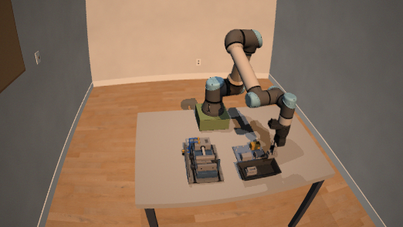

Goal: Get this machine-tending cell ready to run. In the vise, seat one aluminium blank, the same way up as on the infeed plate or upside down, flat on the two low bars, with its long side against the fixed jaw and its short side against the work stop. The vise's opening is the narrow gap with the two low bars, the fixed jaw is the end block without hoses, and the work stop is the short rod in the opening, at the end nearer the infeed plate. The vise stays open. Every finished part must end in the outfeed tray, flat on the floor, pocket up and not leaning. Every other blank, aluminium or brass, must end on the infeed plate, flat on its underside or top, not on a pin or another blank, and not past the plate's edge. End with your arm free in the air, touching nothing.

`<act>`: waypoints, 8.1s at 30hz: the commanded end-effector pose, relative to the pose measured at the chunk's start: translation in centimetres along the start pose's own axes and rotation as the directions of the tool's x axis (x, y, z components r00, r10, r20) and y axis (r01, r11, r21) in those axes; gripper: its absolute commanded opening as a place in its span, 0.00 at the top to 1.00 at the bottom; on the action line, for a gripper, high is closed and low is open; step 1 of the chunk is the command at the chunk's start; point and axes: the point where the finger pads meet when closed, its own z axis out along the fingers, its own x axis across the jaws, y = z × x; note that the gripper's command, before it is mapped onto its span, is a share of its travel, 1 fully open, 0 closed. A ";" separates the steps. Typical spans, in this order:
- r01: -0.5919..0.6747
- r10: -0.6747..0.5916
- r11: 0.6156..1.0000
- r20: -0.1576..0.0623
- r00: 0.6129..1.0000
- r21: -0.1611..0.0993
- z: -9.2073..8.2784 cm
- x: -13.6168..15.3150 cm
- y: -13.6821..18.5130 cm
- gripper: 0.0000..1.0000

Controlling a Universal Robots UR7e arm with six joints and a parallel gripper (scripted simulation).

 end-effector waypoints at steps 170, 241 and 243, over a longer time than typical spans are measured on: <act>-0.002 0.002 1.000 -0.001 1.000 0.001 9.9 -0.2 -0.1 1.00; -0.002 0.002 1.000 -0.001 1.000 0.001 9.9 -0.1 -0.1 1.00; -0.002 0.002 1.000 -0.001 1.000 0.001 9.9 -0.1 -0.1 1.00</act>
